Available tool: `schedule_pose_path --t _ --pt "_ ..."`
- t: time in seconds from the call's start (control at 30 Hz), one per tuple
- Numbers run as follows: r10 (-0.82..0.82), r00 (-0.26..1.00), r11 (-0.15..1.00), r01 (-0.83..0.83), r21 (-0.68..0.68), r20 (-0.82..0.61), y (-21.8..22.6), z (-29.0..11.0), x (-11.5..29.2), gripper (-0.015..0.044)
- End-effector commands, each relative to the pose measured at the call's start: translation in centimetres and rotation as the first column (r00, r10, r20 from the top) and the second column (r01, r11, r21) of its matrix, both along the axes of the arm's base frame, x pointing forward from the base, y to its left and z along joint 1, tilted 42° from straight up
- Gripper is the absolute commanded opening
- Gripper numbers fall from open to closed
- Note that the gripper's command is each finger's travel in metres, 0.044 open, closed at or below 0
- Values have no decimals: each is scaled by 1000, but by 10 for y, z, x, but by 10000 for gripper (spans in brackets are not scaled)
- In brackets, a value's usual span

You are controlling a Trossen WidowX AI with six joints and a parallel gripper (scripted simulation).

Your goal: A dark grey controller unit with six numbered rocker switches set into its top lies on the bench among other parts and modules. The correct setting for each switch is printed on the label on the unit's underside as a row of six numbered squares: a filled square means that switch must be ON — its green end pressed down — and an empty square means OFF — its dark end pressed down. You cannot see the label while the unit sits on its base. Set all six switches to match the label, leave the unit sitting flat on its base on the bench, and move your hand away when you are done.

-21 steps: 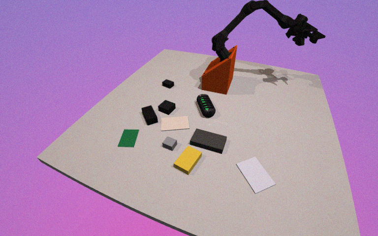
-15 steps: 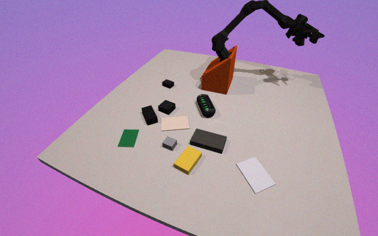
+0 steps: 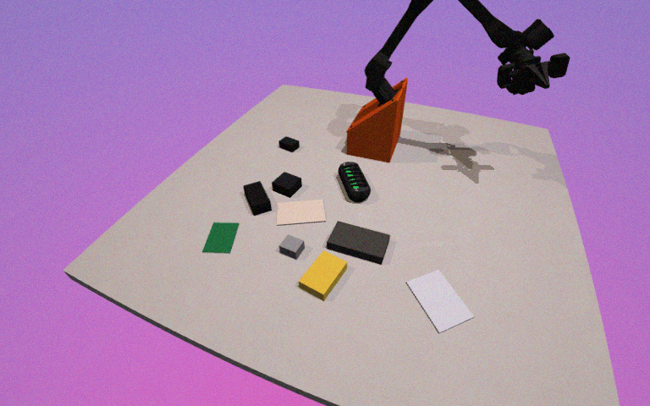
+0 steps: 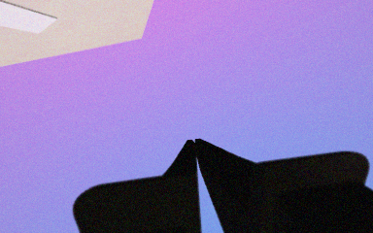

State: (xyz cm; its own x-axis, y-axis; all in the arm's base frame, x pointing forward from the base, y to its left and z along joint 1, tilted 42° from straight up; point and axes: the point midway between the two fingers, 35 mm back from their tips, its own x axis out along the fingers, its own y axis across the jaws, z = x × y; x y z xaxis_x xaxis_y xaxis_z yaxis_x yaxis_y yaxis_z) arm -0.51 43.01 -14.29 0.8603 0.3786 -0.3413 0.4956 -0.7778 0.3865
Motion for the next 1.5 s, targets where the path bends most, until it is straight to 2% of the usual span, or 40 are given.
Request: schedule_pose_path --t 0.0,0.13,0.27,0.4,0.53,0.73,0.87,0.97,1.03,1.1,1.47 --pt "-158 984 981 165 98 -77 -19 6 50 0" --pt "-360 916 893 393 221 -175 -54 14 115 0" --pt "-536 797 723 603 337 -277 -102 24 171 0" --pt "-665 643 486 759 434 -379 -159 33 215 0" --pt "-744 462 188 838 512 -483 -226 42 244 0" --pt "-754 196 -282 765 578 -627 -330 55 256 0" --pt "-701 49 -556 587 588 -711 -396 63 242 0" --pt "-641 -36 -714 396 578 -767 -441 69 221 0" --pt "-601 -74 -781 266 565 -796 -464 73 205 0" --pt "-586 -86 -800 219 559 -805 -472 74 199 0" --pt "-584 -88 -802 219 556 -807 -475 68 201 0"
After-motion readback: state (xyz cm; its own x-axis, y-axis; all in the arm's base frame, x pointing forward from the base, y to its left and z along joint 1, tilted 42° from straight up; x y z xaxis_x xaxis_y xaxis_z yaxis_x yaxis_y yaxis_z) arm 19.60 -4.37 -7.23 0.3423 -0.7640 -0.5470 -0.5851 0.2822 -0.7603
